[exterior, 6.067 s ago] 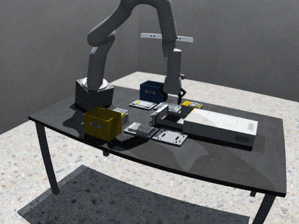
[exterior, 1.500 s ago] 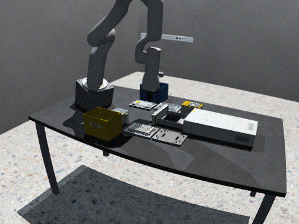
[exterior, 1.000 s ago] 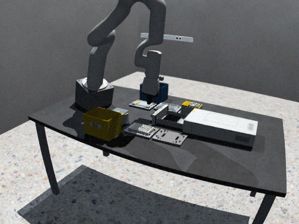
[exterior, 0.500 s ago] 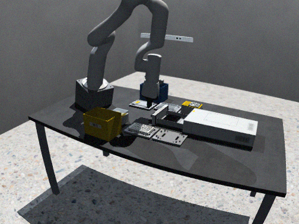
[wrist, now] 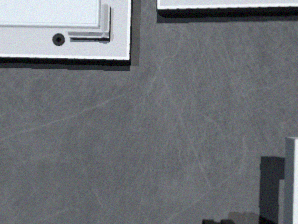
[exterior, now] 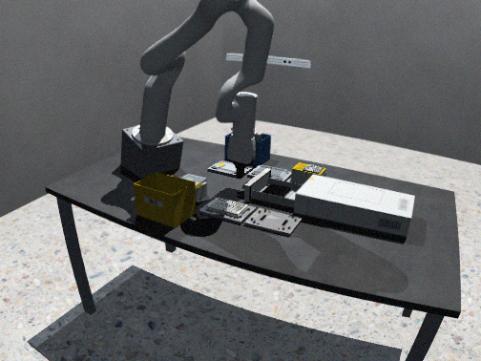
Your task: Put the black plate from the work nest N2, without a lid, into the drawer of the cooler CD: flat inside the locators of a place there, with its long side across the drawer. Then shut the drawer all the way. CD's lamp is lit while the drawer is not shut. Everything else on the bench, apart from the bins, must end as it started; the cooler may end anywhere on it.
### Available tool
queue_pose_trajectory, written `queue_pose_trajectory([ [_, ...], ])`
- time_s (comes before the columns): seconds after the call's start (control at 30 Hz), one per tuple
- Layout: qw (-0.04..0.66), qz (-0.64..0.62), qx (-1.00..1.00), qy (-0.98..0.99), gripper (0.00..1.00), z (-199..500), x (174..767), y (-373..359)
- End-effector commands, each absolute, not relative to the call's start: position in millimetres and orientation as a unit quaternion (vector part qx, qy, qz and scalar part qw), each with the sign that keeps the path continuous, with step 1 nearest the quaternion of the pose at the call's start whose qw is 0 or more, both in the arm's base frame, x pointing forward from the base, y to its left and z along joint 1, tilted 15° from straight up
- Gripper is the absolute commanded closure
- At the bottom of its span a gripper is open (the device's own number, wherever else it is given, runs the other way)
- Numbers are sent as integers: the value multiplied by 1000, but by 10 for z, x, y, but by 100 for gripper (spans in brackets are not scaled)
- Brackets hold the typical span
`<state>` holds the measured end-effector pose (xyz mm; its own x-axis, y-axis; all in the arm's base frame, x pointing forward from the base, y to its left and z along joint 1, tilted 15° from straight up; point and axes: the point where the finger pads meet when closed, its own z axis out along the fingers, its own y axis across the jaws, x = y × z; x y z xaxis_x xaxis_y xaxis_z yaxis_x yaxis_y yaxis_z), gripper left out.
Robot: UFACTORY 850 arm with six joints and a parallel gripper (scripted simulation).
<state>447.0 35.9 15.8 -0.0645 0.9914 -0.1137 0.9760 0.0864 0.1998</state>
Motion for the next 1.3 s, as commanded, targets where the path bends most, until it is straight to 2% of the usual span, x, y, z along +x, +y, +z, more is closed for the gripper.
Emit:
queue_pose_trajectory([
  [0.0,114,59,673,728,100,78,4492,348],
  [1.27,114,59,673,728,100,-50,4524,339],
])
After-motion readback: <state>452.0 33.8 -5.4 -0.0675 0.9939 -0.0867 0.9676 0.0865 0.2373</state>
